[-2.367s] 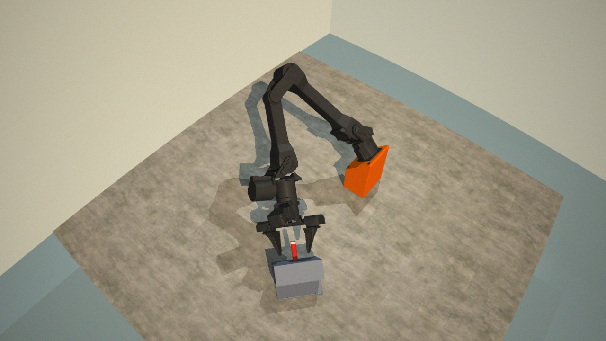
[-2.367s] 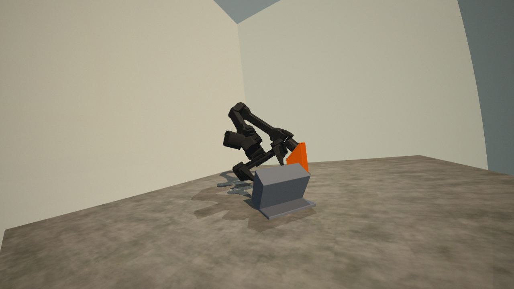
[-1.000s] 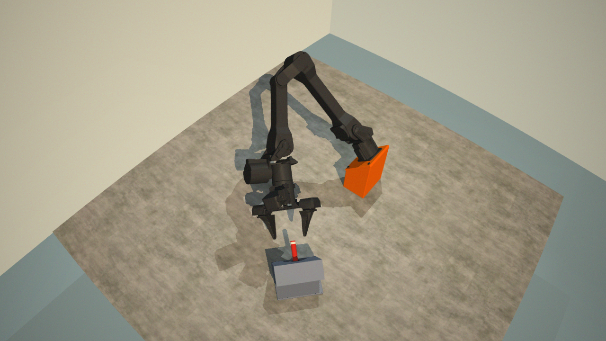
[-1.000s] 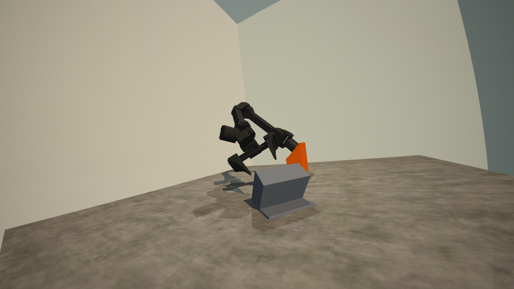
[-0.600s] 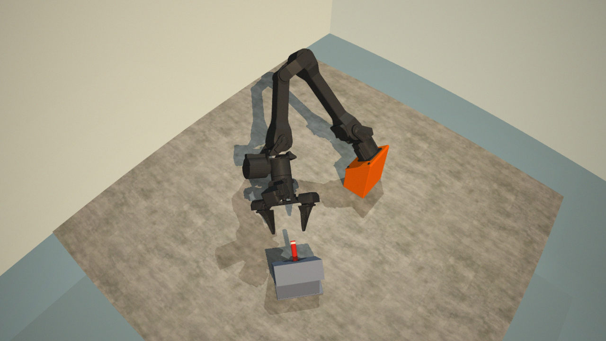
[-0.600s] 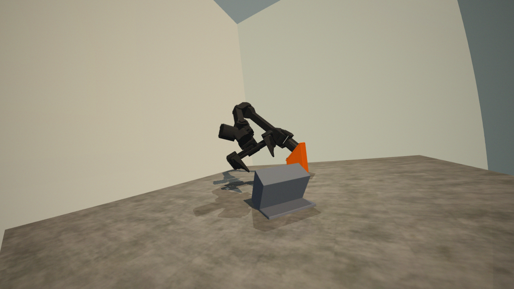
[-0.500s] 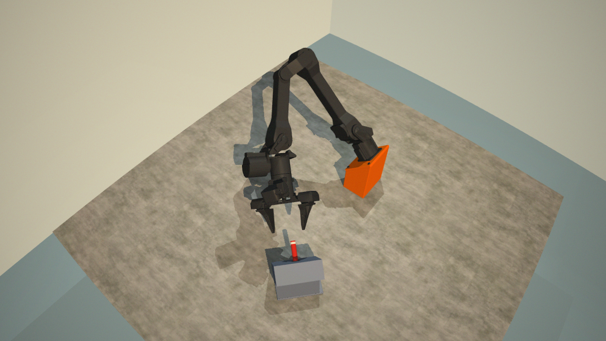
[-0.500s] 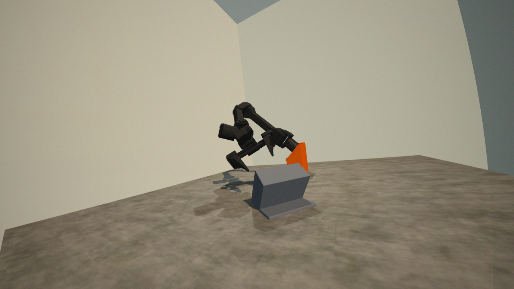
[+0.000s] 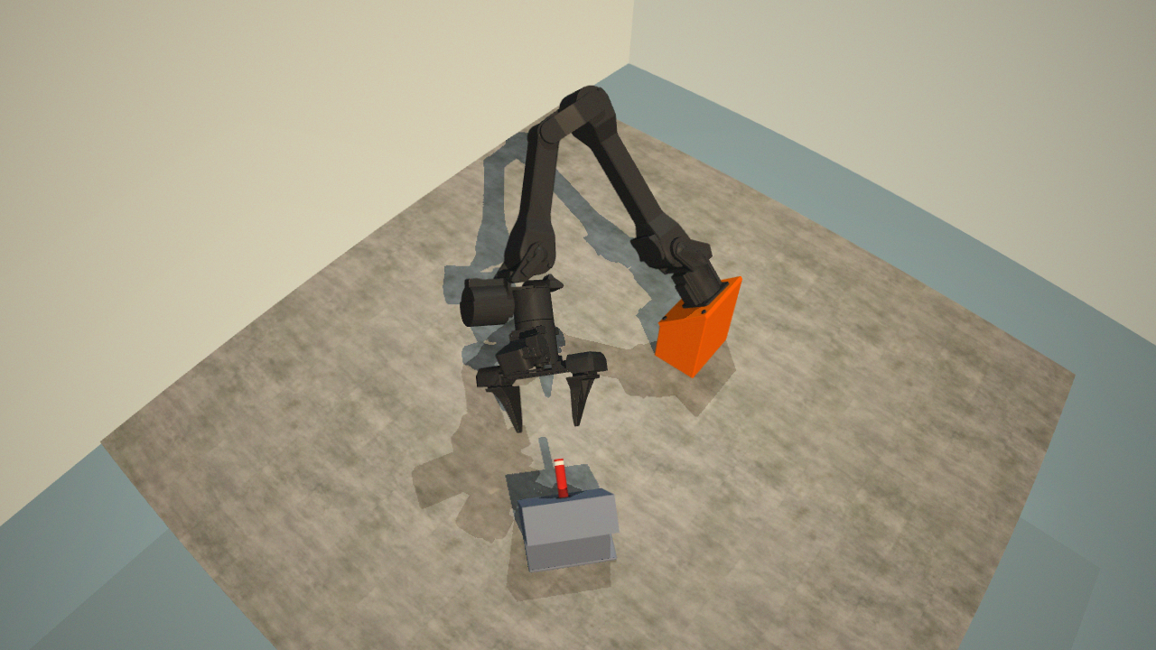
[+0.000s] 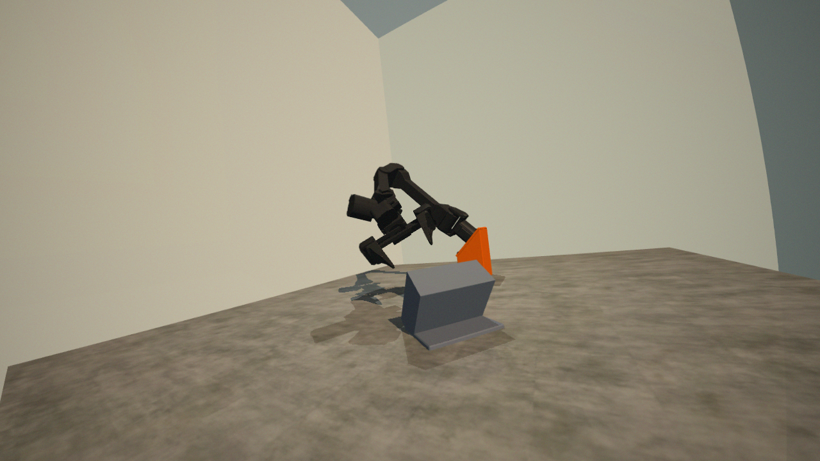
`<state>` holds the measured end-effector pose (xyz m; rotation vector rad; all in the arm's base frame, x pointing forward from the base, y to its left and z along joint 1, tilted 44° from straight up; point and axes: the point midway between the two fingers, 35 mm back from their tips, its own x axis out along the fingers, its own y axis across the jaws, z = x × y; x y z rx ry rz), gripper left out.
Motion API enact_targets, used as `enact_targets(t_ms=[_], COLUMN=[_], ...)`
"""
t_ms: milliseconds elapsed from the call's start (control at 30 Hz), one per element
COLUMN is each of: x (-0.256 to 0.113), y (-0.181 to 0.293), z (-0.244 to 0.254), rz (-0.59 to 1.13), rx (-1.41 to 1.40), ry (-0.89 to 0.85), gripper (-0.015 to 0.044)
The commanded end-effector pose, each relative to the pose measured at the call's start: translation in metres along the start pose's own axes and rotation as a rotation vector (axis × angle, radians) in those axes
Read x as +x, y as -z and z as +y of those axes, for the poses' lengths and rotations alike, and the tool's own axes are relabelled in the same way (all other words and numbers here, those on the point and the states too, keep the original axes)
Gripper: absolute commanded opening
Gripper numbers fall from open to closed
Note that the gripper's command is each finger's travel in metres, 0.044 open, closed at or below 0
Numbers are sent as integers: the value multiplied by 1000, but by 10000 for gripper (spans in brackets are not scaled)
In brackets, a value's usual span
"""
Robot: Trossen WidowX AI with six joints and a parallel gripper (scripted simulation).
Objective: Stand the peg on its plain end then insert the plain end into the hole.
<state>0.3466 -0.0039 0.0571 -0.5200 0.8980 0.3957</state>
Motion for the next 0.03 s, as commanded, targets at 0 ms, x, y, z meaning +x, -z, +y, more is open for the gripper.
enact_targets(t_ms=[0], x=[-3], y=[0], z=[0], rz=[-1], rx=[-2], ry=[-3], gripper=[440])
